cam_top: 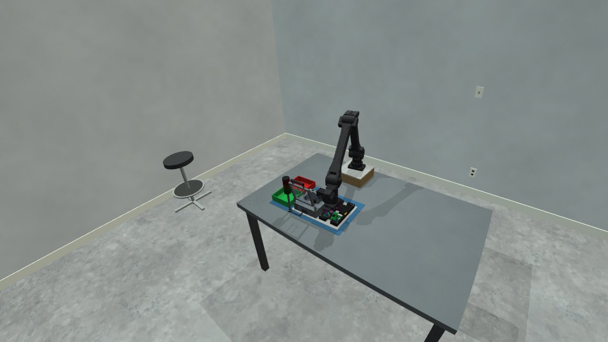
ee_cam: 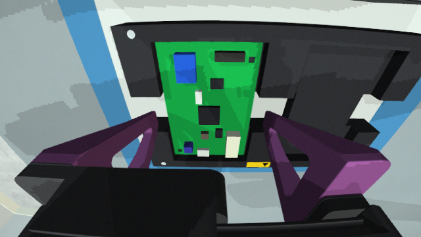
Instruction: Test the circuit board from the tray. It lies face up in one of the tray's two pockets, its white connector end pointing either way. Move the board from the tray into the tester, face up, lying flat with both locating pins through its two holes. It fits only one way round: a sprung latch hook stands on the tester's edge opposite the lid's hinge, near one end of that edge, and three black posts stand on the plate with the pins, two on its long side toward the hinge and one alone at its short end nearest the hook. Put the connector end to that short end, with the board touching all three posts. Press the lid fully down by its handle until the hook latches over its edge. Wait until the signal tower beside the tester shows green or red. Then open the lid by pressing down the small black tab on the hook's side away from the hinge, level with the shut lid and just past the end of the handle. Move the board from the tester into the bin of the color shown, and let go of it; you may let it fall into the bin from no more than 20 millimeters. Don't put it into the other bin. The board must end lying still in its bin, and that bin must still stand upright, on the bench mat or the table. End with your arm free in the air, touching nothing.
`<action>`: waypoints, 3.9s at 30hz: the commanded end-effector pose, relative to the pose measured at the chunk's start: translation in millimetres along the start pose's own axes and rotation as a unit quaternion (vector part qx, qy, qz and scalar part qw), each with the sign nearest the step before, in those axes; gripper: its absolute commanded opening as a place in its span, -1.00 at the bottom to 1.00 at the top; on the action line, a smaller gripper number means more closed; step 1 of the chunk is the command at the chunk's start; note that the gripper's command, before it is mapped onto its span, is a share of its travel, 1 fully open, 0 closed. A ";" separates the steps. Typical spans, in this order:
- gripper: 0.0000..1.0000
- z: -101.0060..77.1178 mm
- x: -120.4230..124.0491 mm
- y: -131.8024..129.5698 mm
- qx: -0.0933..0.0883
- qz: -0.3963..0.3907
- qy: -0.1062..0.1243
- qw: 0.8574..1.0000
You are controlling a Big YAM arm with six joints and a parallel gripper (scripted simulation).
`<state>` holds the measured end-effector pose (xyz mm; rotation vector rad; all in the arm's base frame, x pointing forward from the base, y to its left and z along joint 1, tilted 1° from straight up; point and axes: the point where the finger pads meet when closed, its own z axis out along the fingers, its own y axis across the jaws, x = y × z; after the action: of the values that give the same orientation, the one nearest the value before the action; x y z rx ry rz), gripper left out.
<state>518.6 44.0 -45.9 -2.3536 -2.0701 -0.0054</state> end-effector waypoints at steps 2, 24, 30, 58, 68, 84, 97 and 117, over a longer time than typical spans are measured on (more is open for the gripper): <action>0.83 -1.5 -6.2 12.4 -0.003 0.001 -0.001 1.000; 0.83 -1.5 -6.2 12.4 -0.003 0.001 -0.001 1.000; 0.83 -1.5 -6.2 12.4 -0.003 0.001 -0.001 1.000; 0.83 -8.4 -5.0 20.8 -0.010 0.001 0.001 1.000; 0.83 -7.8 -5.3 19.5 -0.009 0.001 0.000 1.000; 0.83 -7.8 -5.3 19.5 -0.009 0.001 0.000 1.000; 0.83 -7.8 -5.3 19.5 -0.009 0.001 0.000 1.000; 0.83 -7.8 -5.3 19.5 -0.009 0.001 0.000 1.000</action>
<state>518.7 44.0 -44.6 -2.3508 -2.0698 -0.0005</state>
